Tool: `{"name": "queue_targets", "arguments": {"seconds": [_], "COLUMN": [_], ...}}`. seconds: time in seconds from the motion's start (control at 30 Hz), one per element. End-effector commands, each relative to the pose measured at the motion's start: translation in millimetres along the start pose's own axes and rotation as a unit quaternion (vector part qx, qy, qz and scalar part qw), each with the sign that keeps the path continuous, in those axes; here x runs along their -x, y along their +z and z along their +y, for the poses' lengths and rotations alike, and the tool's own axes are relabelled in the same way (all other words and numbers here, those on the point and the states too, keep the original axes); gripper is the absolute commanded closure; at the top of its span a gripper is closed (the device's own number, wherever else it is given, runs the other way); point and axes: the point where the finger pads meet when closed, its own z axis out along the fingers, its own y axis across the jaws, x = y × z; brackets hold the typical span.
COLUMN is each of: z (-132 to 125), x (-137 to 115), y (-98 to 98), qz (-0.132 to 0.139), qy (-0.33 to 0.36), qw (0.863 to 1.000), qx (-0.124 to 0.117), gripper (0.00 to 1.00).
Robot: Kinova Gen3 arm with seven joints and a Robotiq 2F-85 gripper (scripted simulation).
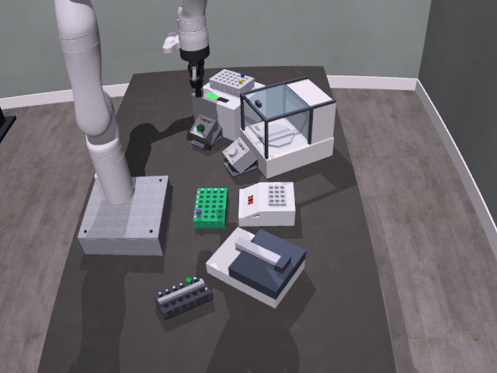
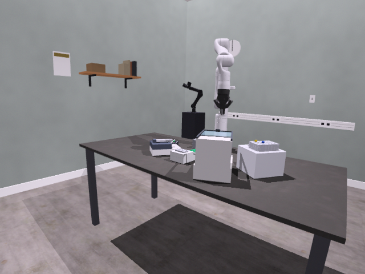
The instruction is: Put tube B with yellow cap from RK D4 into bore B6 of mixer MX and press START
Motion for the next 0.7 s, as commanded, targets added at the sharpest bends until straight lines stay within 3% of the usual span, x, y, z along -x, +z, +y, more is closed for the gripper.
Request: {"name": "queue_targets", "arguments": {"seconds": [0.0,0.67], "z": [-6,-50], "x": [2,12], "y": [-5.5,-12.5], "qz": [0.0,0.0], "qy": [0.0,0.0], "qw": [1.0,1.0], "qx": [0.0,0.0], "gripper": [0.9,0.9]}}
